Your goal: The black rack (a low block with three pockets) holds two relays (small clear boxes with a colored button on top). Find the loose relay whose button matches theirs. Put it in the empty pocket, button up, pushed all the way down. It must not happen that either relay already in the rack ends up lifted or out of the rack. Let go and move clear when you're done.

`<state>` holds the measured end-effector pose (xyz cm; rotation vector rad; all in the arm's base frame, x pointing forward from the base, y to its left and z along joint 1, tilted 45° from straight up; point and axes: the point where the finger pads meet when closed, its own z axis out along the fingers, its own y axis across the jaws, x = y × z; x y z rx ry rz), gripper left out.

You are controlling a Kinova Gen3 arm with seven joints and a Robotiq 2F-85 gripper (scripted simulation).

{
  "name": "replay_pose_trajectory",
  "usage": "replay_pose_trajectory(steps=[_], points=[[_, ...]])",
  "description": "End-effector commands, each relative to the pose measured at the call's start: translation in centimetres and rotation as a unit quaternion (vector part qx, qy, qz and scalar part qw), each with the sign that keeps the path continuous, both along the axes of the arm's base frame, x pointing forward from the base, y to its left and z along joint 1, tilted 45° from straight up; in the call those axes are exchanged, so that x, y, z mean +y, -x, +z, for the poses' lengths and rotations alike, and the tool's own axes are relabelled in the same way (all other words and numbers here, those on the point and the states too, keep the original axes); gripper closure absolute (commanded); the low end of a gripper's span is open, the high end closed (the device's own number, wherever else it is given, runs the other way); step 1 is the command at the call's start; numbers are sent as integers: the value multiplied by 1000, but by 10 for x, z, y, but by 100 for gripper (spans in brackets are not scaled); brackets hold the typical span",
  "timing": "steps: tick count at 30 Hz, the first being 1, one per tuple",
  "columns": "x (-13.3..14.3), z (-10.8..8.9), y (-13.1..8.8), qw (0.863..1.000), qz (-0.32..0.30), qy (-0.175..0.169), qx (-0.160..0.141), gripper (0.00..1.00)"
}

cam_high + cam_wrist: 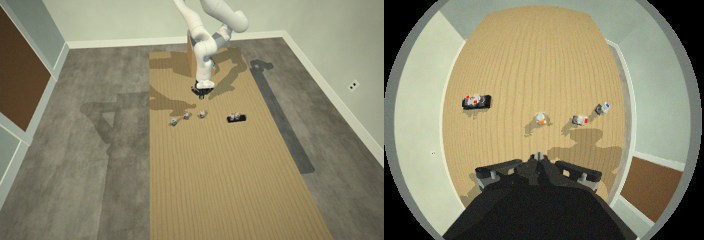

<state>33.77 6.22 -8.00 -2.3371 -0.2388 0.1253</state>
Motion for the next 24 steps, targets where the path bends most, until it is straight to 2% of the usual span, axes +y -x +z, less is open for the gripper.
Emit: replay_pose_trajectory(steps=[1, 4, 8, 18, 24], points=[[0, 2, -3, 1000, -2, 2, -5, 100], [0, 1, -4, 1000, -3, 2, -5, 100], [-7, -6, -15, 1000, -12, 5, 3, 100], [-55, -57, -78, 996, -62, 17, 56, 100], [-64, -64, -84, 995, -73, 18, 64, 100]])
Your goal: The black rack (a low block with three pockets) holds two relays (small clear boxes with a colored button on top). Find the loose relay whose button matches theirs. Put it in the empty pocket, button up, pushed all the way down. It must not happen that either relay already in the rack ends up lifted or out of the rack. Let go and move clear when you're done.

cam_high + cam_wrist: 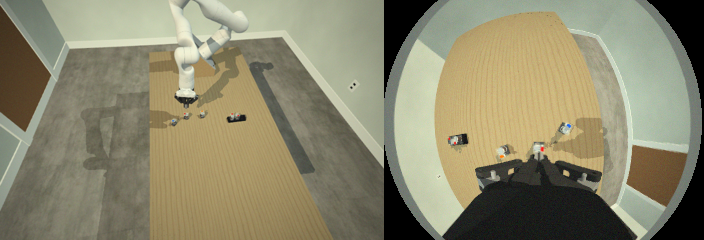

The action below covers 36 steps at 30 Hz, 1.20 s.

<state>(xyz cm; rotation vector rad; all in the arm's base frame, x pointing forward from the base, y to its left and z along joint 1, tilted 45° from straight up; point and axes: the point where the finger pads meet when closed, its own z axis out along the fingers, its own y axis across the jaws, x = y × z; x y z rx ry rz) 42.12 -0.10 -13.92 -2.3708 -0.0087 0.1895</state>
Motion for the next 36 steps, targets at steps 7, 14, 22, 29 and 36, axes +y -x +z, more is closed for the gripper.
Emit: replay_pose_trajectory(steps=[7, 14, 22, 29, 36], points=[[0, -4, 0, 1000, 1, -3, 8, 47], [0, -4, 0, 1000, 1, -3, 8, 47], [0, -4, 0, 1000, 1, -3, 8, 47], [0, -4, 0, 1000, 1, -3, 8, 47], [0, -4, 0, 1000, 1, -3, 8, 47]])
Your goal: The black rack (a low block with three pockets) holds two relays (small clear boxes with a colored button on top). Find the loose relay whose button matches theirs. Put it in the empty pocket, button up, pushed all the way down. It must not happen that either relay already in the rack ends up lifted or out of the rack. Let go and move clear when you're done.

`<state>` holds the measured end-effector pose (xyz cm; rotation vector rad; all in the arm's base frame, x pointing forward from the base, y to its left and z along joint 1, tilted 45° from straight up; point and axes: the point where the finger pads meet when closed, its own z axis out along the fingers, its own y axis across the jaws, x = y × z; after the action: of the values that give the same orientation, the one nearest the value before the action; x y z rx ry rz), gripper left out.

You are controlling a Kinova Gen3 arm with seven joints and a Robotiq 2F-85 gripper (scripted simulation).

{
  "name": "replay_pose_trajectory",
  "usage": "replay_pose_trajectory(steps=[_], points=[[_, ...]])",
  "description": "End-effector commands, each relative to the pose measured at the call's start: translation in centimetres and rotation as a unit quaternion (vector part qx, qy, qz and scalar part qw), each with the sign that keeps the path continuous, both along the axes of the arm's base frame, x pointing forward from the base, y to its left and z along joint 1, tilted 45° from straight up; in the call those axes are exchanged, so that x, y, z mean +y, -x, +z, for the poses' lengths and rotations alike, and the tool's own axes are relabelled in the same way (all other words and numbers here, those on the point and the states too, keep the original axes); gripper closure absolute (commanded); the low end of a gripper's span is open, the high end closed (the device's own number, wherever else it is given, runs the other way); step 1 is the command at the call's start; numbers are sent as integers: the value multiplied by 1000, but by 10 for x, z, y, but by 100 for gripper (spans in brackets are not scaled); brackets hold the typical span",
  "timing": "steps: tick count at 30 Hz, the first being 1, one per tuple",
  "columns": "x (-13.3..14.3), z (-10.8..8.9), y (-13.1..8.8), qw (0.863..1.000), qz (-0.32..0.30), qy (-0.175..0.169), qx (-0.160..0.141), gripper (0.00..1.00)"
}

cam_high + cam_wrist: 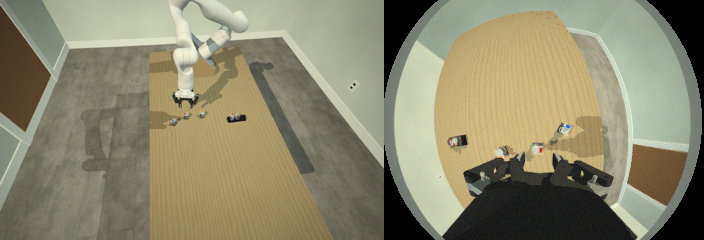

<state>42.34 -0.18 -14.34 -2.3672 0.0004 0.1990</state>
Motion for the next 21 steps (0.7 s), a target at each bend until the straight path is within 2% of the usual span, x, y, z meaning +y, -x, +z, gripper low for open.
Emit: replay_pose_trajectory(steps=[1, 21], points=[[1, 0, 2, 1000, 3, -2, 3, 47], [8, -5, 4, 1000, 5, -3, 2, 47]])
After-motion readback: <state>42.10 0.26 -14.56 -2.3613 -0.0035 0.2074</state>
